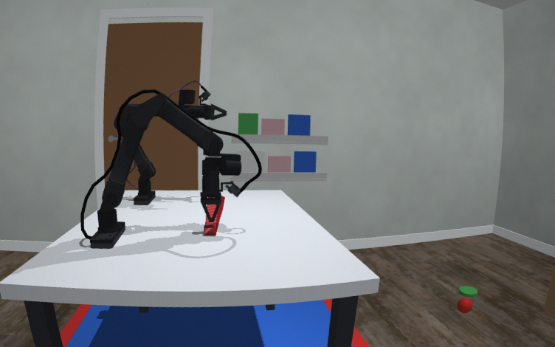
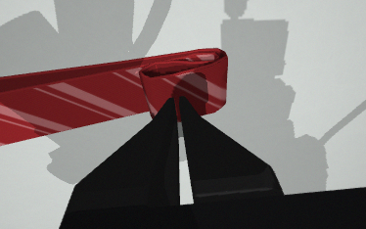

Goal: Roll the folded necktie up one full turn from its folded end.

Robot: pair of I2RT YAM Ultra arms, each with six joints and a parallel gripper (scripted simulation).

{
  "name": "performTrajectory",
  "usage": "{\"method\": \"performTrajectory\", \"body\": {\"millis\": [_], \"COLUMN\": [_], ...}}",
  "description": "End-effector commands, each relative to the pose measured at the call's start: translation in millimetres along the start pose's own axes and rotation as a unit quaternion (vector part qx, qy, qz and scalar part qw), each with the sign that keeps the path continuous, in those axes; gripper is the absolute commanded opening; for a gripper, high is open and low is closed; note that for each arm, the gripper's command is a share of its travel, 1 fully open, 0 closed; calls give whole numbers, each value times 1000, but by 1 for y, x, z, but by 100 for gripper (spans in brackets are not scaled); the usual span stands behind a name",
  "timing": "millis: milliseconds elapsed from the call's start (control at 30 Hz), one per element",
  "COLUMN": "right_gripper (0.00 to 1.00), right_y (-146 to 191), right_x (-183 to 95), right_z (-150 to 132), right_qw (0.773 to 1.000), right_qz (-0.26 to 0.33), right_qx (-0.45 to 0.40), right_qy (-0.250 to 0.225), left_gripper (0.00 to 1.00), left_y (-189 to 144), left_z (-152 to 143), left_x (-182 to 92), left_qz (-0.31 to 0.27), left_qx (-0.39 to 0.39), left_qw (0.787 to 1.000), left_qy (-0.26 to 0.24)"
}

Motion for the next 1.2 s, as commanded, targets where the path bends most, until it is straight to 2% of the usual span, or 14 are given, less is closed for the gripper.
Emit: {"method": "performTrajectory", "body": {"millis": [0, 300, 1167], "right_gripper": [4, 4, 4], "right_y": [9, 25, 25], "right_x": [4, 14, 14], "right_z": [4, 2, 2], "right_qw": [1000, 1000, 1000], "right_qz": [5, 5, 5], "right_qx": [7, 7, 7], "right_qy": [-13, -13, -13], "left_gripper": [100, 100, 100], "left_y": [5, 5, 5], "left_z": [20, 20, 20], "left_x": [-5, -5, -5], "left_qz": [3, 3, 3], "left_qx": [-6, -6, -6], "left_qw": [1000, 1000, 1000], "left_qy": [-22, -22, -22]}}
Point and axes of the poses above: on each arm, the point where the finger pads meet when closed, its own x axis out along the fingers, its own y axis across the jaws, z = x × y, the point moved 1 cm from there along -x, back along the fingers, and after that the axes turned 7 degrees about x, right-handed, at the moved point
